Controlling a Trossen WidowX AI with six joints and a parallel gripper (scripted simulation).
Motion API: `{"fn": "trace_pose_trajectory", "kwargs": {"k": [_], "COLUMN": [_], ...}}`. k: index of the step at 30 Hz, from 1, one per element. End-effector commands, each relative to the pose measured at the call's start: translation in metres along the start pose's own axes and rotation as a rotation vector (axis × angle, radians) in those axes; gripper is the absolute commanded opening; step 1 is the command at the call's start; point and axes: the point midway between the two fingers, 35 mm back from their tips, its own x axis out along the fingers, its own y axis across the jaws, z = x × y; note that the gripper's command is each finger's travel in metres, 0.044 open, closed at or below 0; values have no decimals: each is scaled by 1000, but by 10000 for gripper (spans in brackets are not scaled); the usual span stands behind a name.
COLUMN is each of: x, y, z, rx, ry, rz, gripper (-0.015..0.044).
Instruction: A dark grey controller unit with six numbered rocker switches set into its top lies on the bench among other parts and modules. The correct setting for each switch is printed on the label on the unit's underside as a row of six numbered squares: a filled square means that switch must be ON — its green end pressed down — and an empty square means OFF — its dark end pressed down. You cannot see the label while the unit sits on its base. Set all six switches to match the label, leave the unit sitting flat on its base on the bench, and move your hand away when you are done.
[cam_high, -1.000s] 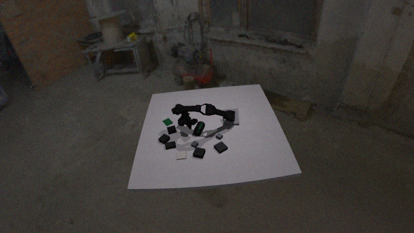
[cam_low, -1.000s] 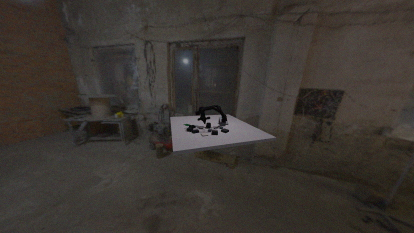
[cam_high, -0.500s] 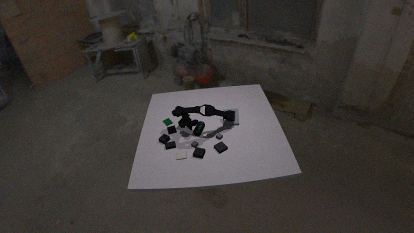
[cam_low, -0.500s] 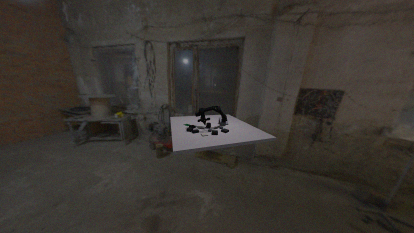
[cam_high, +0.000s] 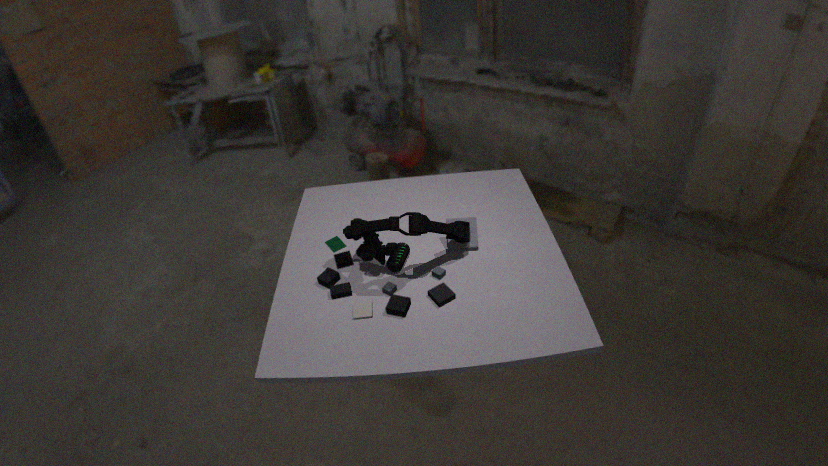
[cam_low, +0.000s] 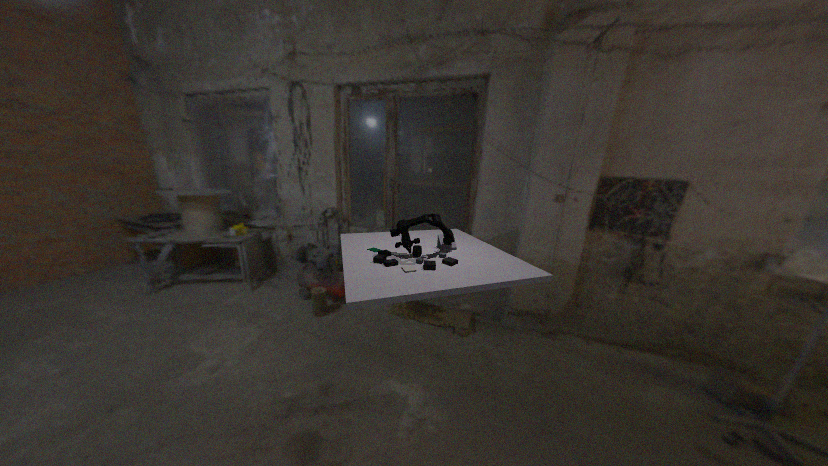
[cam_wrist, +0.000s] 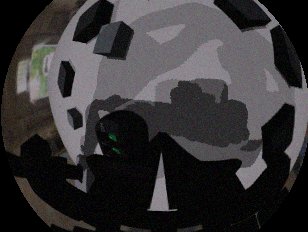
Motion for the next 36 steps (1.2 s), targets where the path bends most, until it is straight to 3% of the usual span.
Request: {"fn": "trace_pose_trajectory", "kwargs": {"k": [1, 36], "x": [7, 17], "y": [-2, 6], "z": [-1, -2], "rx": [-37, -76], "ry": [16, 29], "rz": [4, 10], "gripper": [0, 0]}}
